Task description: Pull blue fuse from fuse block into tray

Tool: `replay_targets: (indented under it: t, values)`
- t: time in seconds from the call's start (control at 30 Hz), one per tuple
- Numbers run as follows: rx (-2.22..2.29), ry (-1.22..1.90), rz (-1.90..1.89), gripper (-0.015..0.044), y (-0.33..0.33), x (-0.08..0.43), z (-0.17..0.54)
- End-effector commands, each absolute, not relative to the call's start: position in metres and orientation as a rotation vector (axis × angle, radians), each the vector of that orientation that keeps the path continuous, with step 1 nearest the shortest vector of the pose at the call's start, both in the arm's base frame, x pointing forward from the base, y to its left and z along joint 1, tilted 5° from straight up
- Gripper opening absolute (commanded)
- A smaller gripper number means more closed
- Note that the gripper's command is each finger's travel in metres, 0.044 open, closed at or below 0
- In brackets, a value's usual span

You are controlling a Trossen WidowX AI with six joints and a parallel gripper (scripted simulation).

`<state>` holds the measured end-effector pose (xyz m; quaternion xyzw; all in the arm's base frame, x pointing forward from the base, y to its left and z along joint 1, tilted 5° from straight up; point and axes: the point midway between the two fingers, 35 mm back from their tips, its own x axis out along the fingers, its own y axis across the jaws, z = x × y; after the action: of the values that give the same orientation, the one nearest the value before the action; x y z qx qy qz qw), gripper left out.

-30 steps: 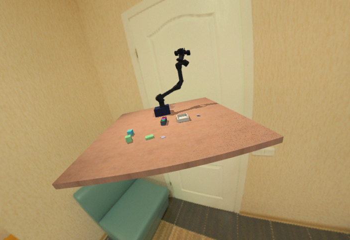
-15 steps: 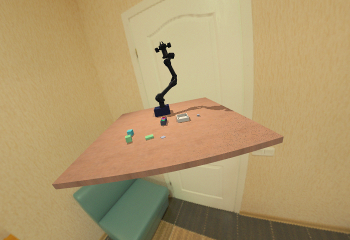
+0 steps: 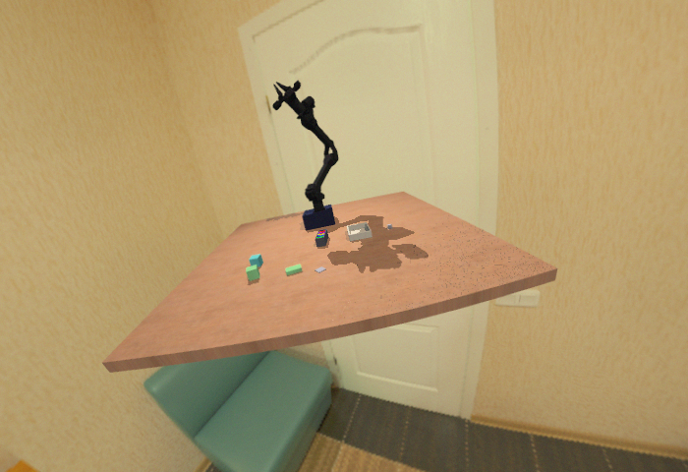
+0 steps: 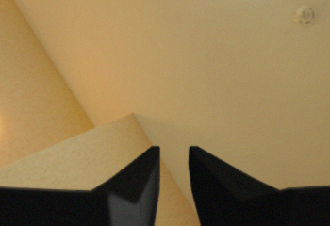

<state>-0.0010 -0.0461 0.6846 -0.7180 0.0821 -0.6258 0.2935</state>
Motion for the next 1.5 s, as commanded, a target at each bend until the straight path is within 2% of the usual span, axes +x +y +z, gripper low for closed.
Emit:
replay_targets:
  t: [0.0,0.4,0.87,1.17,1.47]
  values:
    - [-1.912,0.228,-1.506,0.0069,-0.073,0.040,0.671]
    - [-1.861,0.326,-0.882,0.0069,-0.140,0.207,0.580]
    - [-1.712,0.497,-0.152,0.0069,-0.124,0.359,0.399]
    - [-1.570,0.675,0.323,0.0069,-0.073,0.399,0.255]
    - [-1.409,0.931,0.779,0.0069,-0.016,0.378,0.117]
